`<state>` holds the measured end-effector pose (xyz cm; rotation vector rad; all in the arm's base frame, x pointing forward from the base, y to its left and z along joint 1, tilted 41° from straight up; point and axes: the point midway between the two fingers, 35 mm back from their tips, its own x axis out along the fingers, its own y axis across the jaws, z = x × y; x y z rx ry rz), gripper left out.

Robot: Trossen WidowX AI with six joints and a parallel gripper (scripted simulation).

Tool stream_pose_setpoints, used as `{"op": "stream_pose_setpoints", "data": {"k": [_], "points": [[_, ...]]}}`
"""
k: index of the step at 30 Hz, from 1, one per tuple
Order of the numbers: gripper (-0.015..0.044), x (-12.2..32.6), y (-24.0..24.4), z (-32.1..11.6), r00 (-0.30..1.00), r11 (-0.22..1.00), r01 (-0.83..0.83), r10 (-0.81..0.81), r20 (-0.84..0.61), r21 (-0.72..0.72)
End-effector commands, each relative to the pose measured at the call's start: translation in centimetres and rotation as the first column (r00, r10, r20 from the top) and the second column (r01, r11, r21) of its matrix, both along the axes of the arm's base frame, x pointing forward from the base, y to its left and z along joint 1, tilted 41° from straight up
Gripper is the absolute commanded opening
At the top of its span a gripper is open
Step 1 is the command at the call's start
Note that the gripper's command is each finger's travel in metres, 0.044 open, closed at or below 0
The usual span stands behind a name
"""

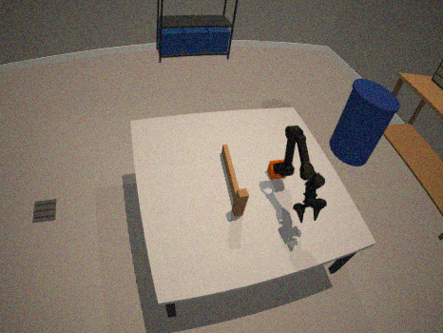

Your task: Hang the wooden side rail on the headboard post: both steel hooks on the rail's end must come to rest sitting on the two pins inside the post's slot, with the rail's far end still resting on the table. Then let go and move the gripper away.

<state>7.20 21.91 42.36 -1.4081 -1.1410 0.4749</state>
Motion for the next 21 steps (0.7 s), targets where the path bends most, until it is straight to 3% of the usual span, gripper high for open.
{"op": "stream_pose_setpoints", "data": {"k": [1,6,12,17,21], "points": [[0.044,2.0,1.1,-2.1,0.958,0.997,-0.057,0.069,-0.279,0.05],[0.044,5.0,1.6,-5.2,0.766,0.988,-0.047,0.131,-0.63,0.147],[0.044,8.6,0.8,-9.1,0.343,0.957,0.113,0.216,-0.914,0.269],[0.044,11.2,-0.8,-12.4,-0.067,0.884,0.352,0.351,-0.934,0.307],[0.044,12.9,-2.5,-14.8,-0.342,0.777,0.574,0.515,-0.786,0.259]]}}
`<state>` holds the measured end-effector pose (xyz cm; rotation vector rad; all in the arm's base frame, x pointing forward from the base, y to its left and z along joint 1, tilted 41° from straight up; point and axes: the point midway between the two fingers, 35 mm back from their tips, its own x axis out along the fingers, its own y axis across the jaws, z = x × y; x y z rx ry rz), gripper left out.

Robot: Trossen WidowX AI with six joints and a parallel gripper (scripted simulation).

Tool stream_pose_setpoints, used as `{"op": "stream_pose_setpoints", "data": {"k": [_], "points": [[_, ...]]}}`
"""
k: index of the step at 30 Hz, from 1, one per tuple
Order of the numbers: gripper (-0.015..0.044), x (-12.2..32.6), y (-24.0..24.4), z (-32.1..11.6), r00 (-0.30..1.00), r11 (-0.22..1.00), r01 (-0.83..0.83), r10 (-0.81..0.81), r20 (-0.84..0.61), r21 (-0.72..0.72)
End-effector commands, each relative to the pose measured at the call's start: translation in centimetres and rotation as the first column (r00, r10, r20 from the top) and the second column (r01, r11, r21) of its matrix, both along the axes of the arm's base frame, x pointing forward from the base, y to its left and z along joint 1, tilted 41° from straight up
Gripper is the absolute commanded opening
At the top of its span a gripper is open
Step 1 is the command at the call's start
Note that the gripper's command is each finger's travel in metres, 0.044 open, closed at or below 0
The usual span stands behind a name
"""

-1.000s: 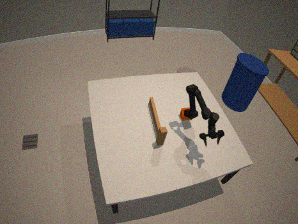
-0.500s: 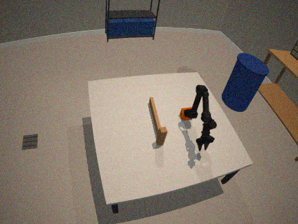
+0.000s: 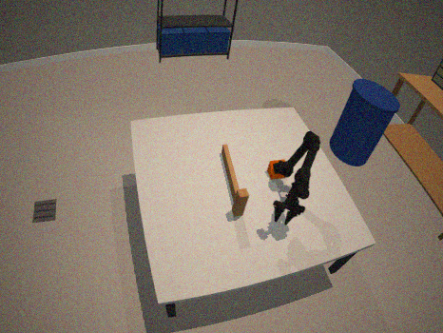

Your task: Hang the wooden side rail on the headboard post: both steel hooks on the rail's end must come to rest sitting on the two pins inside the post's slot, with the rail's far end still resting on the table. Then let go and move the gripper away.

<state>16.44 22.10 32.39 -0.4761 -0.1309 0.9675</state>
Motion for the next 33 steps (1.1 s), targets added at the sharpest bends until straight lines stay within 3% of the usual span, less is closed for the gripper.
{"op": "stream_pose_setpoints", "data": {"k": [1,8,14,18,22,27,30,33], "points": [[0.044,4.0,-3.2,-5.4,0.656,0.923,0.336,-0.084,-0.75,0.19],[0.044,5.1,-5.1,-7.3,0.354,0.82,0.542,-0.023,-0.935,0.185],[0.044,5.9,-7.2,-9.1,0.02,0.665,0.74,0.129,-0.991,0.101],[0.044,6.2,-9.3,-10.5,-0.262,0.48,0.875,0.361,-0.895,-0.062],[0.044,6.4,-11.5,-11.7,-0.417,0.307,0.909,0.629,-0.656,-0.283],[0.044,6.5,-14.3,-12.6,-0.359,0.184,0.794,0.911,-0.203,-0.58],[0.044,6.6,-16.4,-12.7,-0.182,0.186,0.668,0.98,0.085,-0.72],[0.044,6.6,-18.4,-12.7,0.044,0.25,0.544,0.945,0.325,-0.801]]}}
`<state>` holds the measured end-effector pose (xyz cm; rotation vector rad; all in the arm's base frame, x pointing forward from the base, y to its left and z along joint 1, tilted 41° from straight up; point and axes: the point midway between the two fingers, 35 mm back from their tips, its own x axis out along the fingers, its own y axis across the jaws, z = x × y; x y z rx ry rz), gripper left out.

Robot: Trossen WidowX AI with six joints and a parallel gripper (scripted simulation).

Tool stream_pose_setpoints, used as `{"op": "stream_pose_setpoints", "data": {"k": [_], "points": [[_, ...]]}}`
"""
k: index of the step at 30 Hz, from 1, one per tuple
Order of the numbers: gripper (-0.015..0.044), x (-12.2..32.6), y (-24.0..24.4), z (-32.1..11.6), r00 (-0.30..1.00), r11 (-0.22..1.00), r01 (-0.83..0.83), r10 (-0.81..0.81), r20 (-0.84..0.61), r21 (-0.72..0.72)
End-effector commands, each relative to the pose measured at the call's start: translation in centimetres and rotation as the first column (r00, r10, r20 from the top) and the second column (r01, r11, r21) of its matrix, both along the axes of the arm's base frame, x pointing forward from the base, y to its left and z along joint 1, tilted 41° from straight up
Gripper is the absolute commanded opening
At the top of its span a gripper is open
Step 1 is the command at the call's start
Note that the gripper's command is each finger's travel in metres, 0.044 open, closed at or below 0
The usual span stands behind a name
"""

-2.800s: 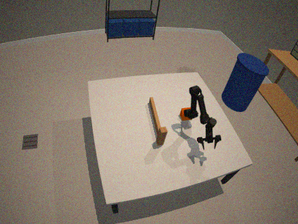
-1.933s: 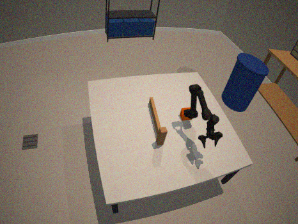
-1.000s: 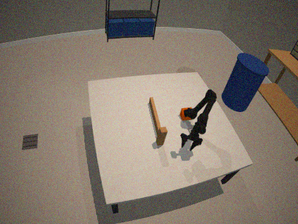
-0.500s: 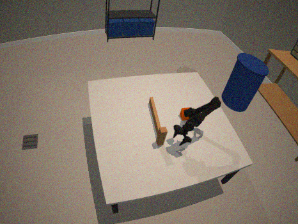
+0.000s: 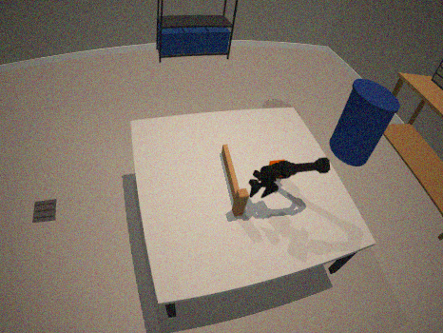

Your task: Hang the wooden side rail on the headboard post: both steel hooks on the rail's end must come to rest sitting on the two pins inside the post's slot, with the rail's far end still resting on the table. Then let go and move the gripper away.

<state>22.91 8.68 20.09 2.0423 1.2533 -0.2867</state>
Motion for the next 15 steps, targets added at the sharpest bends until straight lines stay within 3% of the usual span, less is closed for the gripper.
{"op": "stream_pose_setpoints", "data": {"k": [1,15], "points": [[0.044,0.15,-5.31,-0.34,0.655,0.669,0.641,-0.221,-0.722,0.376],[0.044,0.15,-5.43,-0.33,0.644,0.657,0.652,-0.218,-0.733,0.378]]}}
